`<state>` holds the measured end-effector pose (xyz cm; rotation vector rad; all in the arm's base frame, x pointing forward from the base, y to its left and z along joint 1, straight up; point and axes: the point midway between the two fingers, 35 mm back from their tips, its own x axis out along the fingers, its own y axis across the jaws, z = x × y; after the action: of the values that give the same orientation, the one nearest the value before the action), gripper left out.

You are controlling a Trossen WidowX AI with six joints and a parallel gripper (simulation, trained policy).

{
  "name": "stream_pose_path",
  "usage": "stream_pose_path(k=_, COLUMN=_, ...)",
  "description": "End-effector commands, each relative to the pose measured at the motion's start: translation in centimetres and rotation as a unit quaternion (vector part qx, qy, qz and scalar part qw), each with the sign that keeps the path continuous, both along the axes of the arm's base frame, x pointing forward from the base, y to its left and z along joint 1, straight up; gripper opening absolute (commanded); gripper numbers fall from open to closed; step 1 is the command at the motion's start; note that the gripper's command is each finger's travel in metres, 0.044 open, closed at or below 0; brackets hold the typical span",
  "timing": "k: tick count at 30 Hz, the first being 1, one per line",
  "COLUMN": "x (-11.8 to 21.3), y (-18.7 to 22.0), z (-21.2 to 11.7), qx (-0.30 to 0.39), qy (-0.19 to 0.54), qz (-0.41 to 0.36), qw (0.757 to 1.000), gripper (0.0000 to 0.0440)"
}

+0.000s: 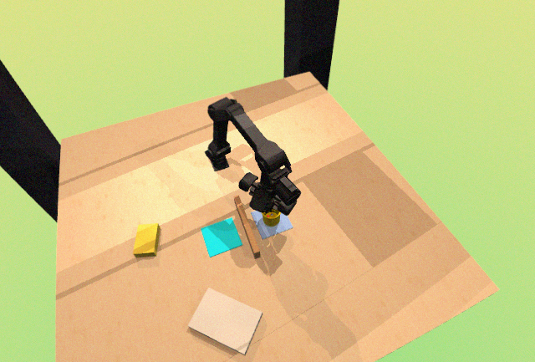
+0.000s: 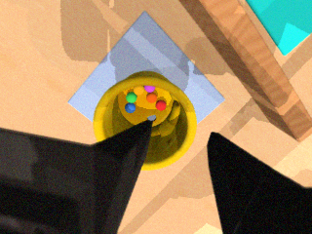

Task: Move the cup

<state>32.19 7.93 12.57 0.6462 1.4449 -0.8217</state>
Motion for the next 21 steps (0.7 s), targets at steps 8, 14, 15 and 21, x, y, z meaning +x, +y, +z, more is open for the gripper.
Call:
stream_pose_path(k=8, x=-0.6, y=-0.2, z=-4.1, qx=-0.013, qy=0.025, qz=0.005, qw=1.000, gripper=0.0179)
stream_pose_path(k=14, x=-0.9, y=-0.2, z=-6.2, qx=-0.012, qy=0.033, qz=0.023, qw=0.999, gripper=0.0151)
stream_pose_path(k=15, x=-0.9, y=-0.3, z=-6.3, qx=-0.012, qy=0.031, qz=0.026, qw=0.999, gripper=0.0126)
stream_pose_path(k=21, x=-0.9, y=-0.7, z=-6.2, qx=-0.015, qy=0.026, qz=0.040, qw=0.999, gripper=0.0005)
